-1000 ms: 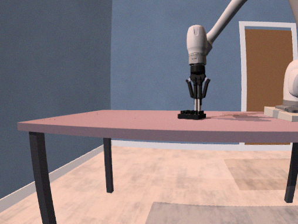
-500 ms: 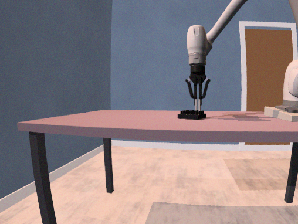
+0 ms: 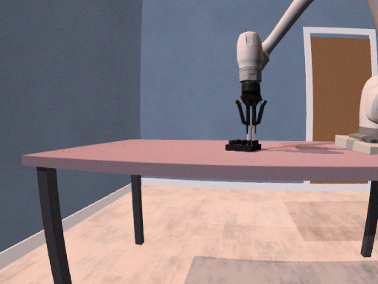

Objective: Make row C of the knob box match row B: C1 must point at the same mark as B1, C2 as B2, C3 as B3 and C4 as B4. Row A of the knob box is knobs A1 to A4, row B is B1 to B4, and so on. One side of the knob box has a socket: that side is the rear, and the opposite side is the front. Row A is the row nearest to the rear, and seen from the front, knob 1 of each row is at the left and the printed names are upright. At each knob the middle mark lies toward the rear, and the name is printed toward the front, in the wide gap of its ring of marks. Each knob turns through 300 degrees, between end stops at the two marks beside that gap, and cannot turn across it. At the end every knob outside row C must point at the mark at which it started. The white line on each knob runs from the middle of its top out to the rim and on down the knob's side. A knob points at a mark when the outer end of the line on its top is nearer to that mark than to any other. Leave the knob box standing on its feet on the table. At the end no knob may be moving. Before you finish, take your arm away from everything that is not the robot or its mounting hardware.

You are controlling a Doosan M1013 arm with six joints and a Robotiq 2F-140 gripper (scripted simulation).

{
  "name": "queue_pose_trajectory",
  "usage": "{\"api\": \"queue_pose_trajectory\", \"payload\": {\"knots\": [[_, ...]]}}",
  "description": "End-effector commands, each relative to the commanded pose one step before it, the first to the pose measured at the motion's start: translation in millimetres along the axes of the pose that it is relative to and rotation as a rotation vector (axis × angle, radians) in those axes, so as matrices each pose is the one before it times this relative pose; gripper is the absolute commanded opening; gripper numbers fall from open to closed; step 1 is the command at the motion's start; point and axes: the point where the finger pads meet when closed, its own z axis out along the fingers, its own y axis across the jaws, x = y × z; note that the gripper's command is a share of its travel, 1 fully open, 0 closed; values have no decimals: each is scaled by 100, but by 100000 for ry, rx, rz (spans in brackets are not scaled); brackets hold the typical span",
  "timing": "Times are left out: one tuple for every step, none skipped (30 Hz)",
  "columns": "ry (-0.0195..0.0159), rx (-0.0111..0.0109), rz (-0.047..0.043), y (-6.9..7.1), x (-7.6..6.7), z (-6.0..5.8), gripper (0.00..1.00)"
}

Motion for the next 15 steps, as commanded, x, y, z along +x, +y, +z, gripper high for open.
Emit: {"api": "queue_pose_trajectory", "payload": {"knots": [[-448,78,-4367,3,6,-7,5],[0,0,-2624,0,0,0,5],[0,0,-2645,0,0,0,5],[0,0,-2662,0,0,0,5],[0,0,-2677,0,0,0,5],[0,0,-2688,0,0,0,5],[0,0,-2697,0,0,0,5],[0,0,-2702,0,0,0,5],[0,0,-2703,0,0,0,5],[0,0,-2702,0,0,0,5],[0,0,-2697,0,0,0,5],[0,0,-2688,0,0,0,5],[0,0,-2677,0,0,0,5],[0,0,-2662,0,0,0,5],[0,0,-2645,0,0,0,5]]}}
